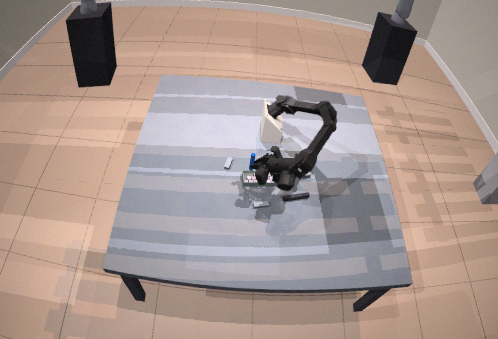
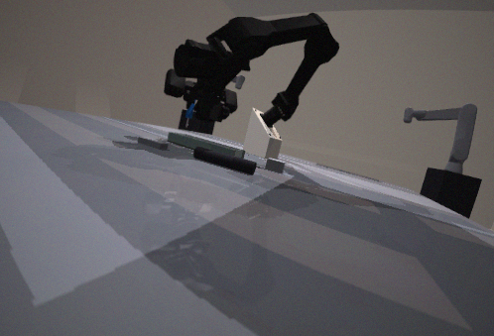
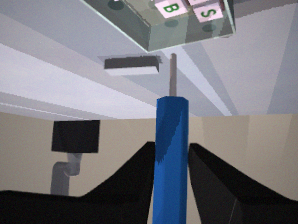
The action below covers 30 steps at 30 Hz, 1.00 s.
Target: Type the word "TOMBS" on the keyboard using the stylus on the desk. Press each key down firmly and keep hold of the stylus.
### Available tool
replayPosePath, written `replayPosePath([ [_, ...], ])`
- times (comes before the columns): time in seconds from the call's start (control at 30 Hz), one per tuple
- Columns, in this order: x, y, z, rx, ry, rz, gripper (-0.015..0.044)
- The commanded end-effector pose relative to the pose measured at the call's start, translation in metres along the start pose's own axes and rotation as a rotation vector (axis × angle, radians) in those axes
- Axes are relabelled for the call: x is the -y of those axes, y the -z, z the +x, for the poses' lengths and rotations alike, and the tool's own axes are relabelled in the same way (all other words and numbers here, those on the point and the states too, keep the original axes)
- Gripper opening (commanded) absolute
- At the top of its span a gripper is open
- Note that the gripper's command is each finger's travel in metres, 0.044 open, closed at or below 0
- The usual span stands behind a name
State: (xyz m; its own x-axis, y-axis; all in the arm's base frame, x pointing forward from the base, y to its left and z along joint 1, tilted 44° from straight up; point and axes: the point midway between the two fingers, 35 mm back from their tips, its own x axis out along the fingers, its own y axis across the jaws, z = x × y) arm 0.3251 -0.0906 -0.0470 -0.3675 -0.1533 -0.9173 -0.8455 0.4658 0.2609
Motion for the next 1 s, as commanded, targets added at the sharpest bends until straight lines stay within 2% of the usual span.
replayPosePath([
  [0.0,0.000,0.000,0.000,0.000,0.000,0.001,0.0071],
  [0.13,0.000,0.000,0.000,0.000,0.000,0.001,0.0045],
  [0.2,0.002,0.000,0.000,0.000,0.000,0.001,0.0000],
  [0.6,0.024,0.007,0.001,-0.006,-0.002,-0.006,0.0000],
  [0.97,0.024,-0.011,0.011,-0.005,-0.003,-0.007,0.0000],
])
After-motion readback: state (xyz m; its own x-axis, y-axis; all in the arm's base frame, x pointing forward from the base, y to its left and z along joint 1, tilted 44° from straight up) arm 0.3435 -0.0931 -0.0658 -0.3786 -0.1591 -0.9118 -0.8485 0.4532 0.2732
